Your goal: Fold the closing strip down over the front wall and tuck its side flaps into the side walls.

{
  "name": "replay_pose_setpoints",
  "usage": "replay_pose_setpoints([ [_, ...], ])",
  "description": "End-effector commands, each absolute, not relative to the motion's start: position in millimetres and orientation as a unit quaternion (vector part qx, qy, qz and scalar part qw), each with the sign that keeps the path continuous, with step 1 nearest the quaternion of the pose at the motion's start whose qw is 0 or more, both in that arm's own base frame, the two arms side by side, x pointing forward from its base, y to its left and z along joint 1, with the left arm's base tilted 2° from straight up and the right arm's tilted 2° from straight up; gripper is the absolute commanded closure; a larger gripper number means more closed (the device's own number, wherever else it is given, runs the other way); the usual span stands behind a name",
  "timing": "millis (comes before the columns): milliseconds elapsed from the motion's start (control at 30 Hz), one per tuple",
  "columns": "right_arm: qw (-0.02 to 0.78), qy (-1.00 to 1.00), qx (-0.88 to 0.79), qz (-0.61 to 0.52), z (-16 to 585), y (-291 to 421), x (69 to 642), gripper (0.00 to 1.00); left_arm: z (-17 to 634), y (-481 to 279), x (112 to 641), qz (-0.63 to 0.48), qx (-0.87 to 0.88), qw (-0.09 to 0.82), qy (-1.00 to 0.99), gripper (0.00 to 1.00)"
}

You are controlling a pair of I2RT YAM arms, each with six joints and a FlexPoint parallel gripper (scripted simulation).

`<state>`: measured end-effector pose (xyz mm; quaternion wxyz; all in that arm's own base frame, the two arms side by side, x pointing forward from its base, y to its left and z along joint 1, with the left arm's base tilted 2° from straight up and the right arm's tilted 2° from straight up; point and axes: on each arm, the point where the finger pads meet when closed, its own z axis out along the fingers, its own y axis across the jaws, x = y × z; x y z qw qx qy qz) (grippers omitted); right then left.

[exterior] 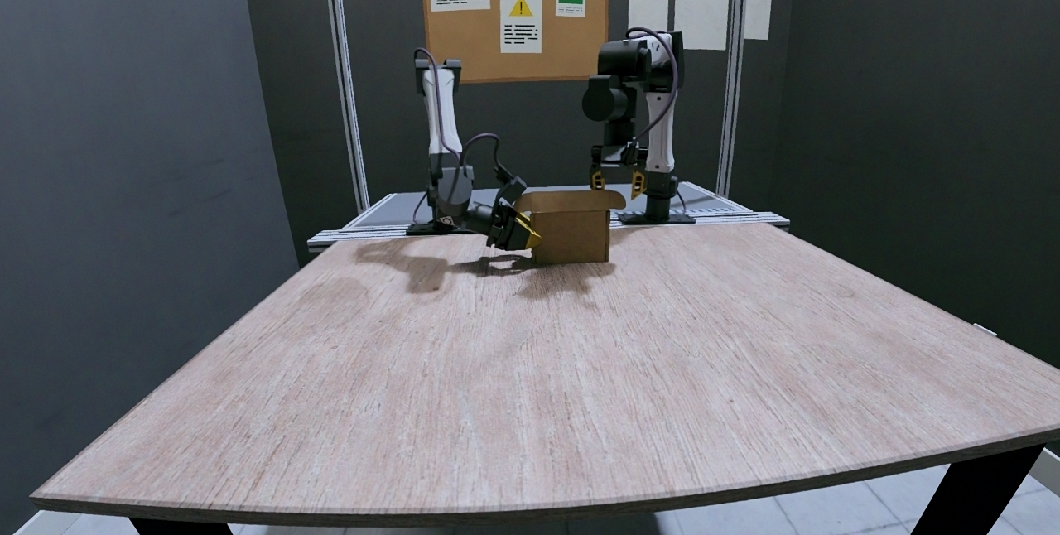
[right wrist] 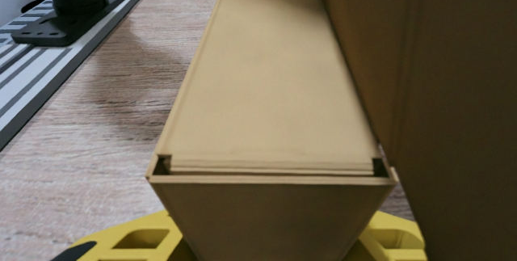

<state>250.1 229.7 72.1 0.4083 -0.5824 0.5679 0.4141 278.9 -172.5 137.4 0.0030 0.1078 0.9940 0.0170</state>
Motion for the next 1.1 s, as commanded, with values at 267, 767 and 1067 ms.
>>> replay_pose_setpoints([
  [267, 0.417, 0.563, -0.584, 0.41, 76.3, 230.4, 253.7, 0.55, 138.3, -174.8, 286.2, 0.017, 0.109, 0.005, 0.994, 0.45],
  [767, 0.417, 0.563, -0.584, 0.41, 76.3, 230.4, 253.7, 0.55, 138.8, -174.9, 286.9, 0.017, 0.11, 0.005, 0.994, 0.45],
  [1067, 0.417, 0.563, -0.584, 0.41, 76.3, 230.4, 253.7, 0.55, 138.3, -174.8, 288.5, 0.017, 0.11, 0.005, 0.994, 0.45],
])
